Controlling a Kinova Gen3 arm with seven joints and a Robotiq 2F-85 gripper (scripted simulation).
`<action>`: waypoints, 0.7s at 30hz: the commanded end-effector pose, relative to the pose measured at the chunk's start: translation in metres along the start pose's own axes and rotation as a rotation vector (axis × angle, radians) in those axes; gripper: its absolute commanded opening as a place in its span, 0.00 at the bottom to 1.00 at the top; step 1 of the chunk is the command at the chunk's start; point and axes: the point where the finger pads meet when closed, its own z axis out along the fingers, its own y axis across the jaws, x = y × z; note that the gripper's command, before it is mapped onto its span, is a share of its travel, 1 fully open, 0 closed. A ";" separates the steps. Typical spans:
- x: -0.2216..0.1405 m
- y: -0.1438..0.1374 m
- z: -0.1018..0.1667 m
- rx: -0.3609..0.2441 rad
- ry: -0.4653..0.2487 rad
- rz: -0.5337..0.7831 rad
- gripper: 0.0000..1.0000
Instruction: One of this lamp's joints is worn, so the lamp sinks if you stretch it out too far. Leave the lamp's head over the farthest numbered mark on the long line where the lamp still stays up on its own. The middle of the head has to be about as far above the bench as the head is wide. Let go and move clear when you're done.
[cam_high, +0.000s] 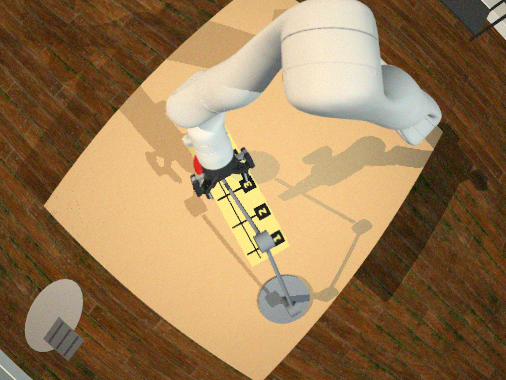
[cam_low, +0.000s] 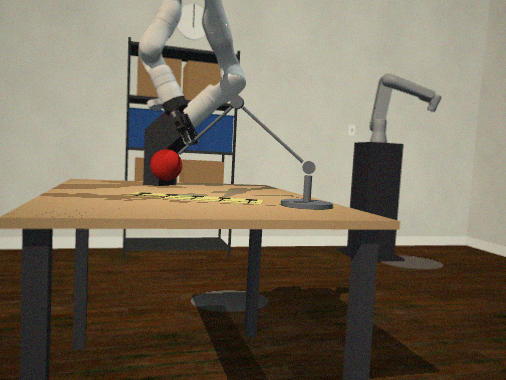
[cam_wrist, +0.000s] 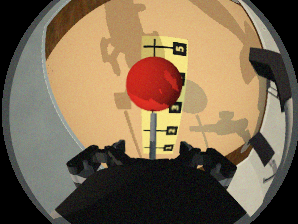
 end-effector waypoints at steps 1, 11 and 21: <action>0.000 0.000 -0.001 0.001 0.001 0.000 1.00; 0.000 0.000 -0.009 0.001 0.001 0.000 1.00; -0.001 0.000 -0.053 0.001 0.001 0.000 1.00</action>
